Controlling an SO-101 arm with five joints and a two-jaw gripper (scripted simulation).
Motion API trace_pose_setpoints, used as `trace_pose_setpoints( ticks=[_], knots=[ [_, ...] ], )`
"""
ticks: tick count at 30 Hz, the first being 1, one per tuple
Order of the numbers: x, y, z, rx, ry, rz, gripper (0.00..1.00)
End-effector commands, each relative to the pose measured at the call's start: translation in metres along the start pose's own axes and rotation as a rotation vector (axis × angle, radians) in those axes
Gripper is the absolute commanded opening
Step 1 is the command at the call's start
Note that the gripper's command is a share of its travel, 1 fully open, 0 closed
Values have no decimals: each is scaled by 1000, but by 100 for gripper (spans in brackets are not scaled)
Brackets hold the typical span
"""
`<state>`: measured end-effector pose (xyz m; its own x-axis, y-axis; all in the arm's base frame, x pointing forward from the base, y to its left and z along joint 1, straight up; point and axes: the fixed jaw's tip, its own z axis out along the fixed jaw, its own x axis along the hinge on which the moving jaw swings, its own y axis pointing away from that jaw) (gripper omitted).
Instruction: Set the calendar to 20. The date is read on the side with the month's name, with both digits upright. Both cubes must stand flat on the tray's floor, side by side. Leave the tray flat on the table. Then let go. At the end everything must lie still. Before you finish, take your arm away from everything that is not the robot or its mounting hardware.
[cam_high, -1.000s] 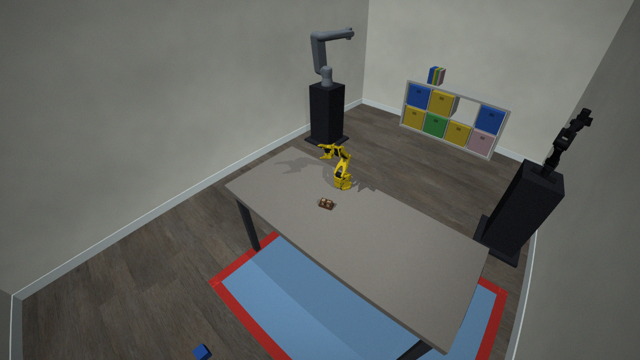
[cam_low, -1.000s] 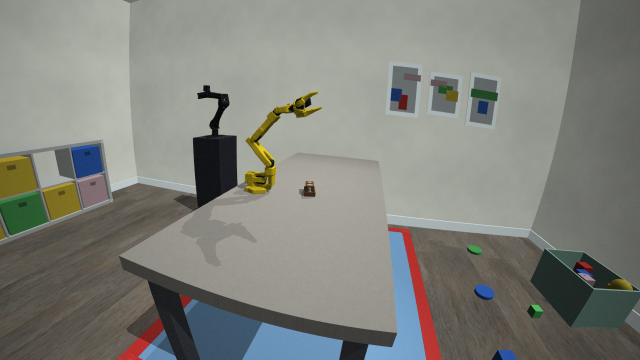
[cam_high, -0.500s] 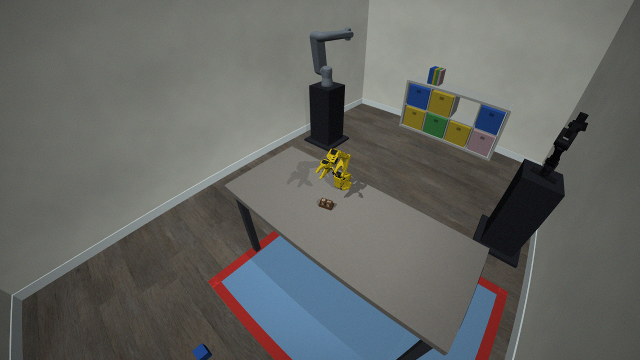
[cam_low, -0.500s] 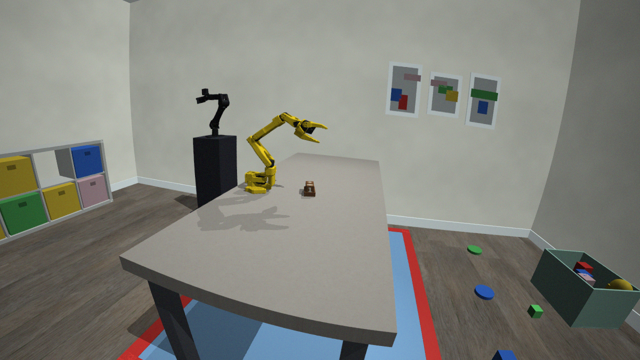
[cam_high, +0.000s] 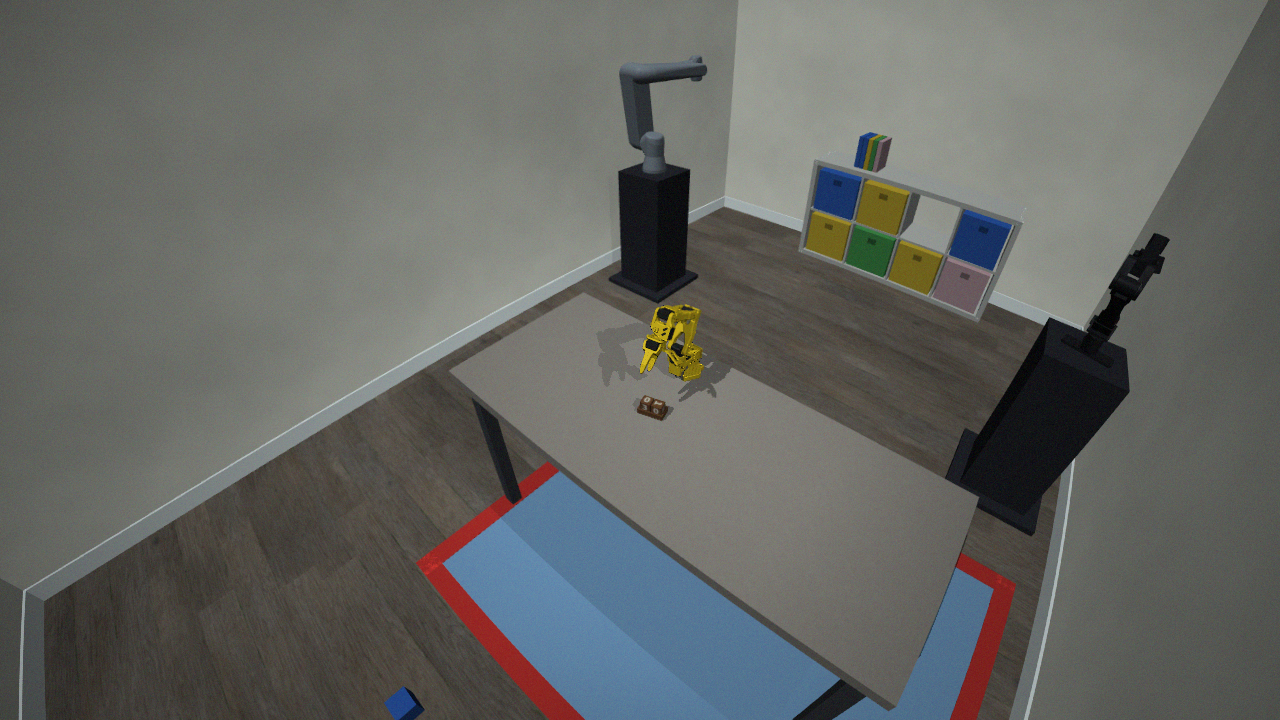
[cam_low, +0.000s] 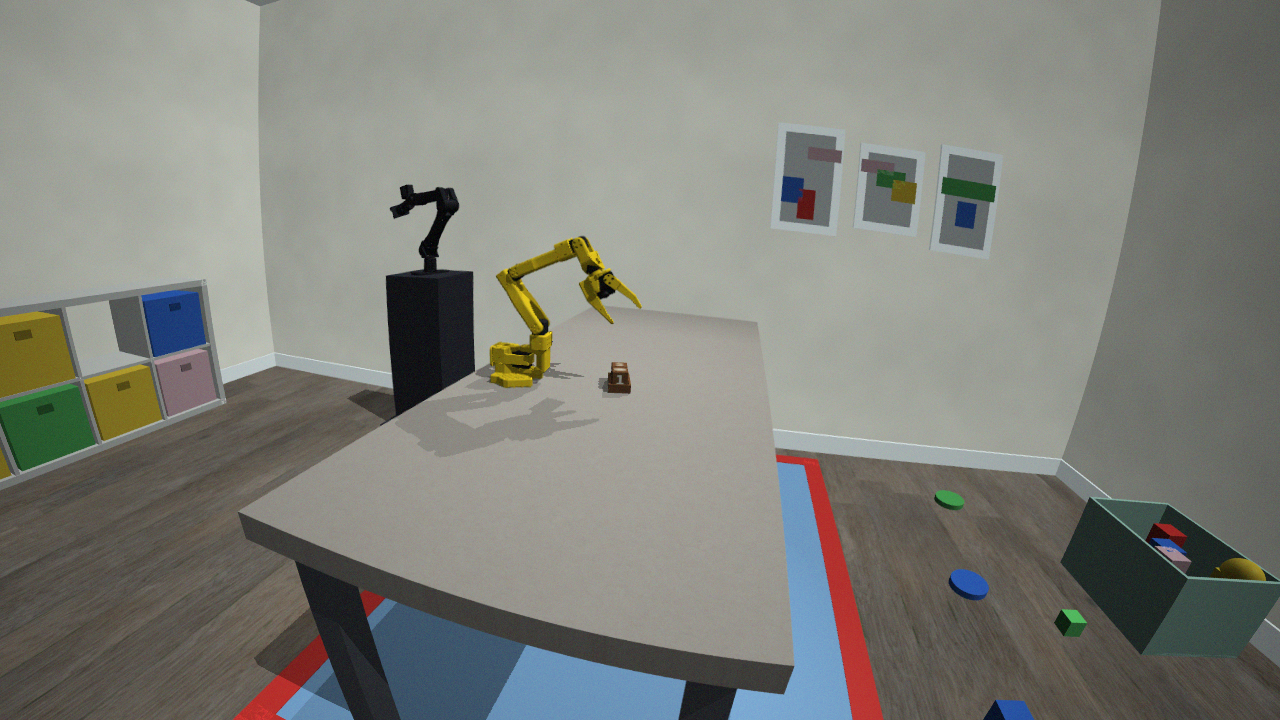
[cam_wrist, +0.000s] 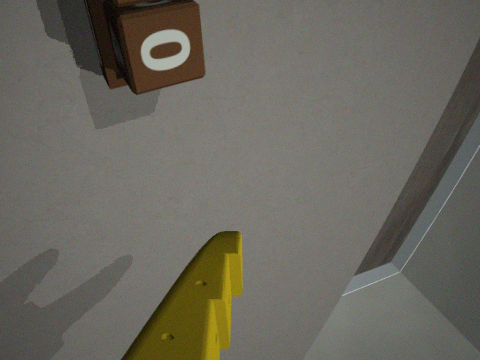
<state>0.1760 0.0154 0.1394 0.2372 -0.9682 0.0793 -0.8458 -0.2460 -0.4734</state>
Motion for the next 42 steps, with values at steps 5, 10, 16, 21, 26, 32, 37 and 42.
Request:
trace_pose_setpoints(
  ticks=[5, 10, 16, 21, 26, 32, 37, 42],
  knots=[
    [-2, 1, 1, -17, -9, -17, 35],
    [-3, 6, 13, -103, -23, -17, 35],
    [-5, 17, 31, -246, -47, -17, 35],
    [-6, 28, 45, -364, -66, -18, 35],
    [-8, 38, 56, -464, -83, -18, 35],
    [-9, 41, 59, -493, -87, -18, 35],
    [-10, 39, 58, -484, -90, -34, 35],
    [-10, 39, 58, -484, -90, -34, 35]
  ],
)
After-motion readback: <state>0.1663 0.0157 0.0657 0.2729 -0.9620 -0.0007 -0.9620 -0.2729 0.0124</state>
